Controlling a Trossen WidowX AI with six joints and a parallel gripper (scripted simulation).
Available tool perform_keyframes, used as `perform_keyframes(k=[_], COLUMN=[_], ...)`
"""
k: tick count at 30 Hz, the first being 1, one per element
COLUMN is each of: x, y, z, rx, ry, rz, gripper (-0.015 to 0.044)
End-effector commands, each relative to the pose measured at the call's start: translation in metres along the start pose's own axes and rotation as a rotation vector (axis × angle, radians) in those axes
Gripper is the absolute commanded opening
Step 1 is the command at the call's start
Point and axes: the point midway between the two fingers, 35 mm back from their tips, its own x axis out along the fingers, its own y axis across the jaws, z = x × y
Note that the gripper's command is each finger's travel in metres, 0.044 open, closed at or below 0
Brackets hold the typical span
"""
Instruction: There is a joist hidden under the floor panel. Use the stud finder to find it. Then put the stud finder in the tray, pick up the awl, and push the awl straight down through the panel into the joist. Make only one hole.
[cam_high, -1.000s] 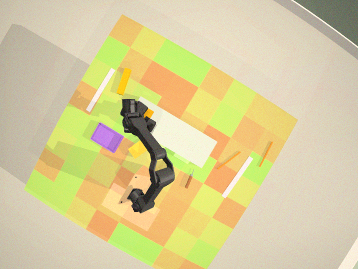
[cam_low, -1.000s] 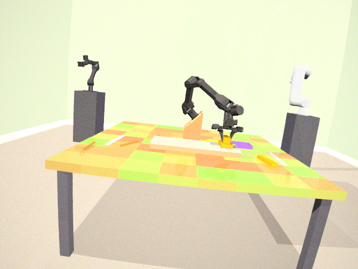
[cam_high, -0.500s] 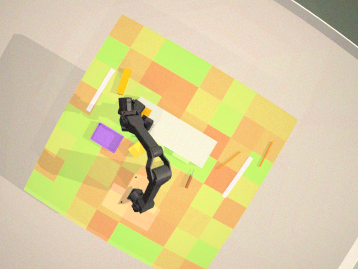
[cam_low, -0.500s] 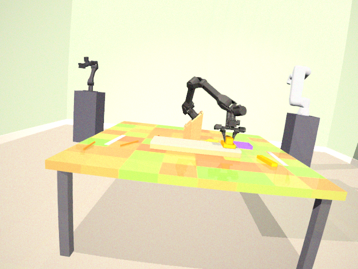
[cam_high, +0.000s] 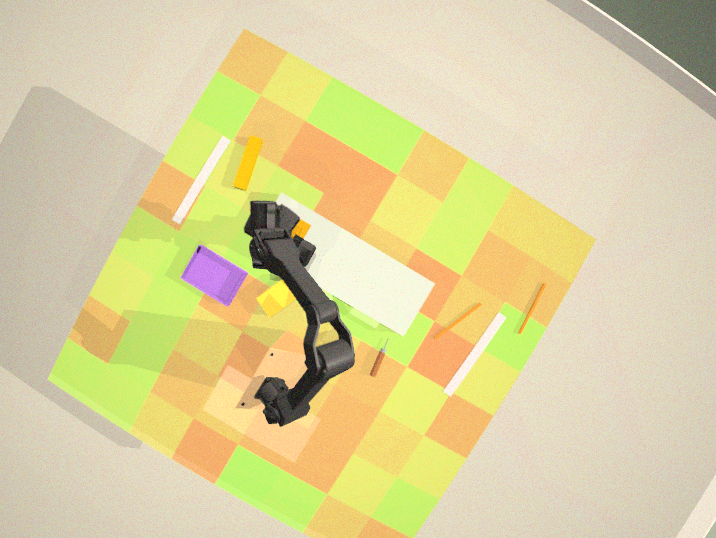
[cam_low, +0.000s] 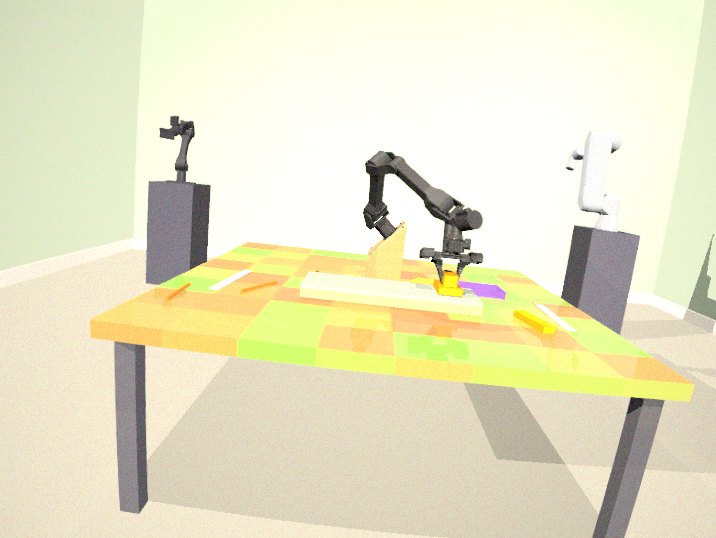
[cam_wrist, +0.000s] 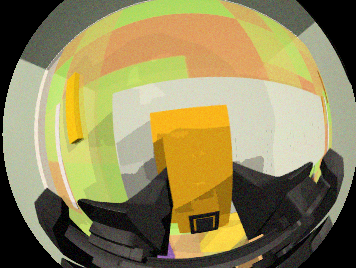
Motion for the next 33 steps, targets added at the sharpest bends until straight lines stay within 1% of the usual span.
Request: perform_keyframes(k=[1,33], x=[0.001,0.001], y=[-0.013,-0.102], z=[0.0,0.0], rx=[-0.001,-0.004], ry=[0.0,0.002], rz=[-0.008,-0.013], gripper=[0.0,0.0])
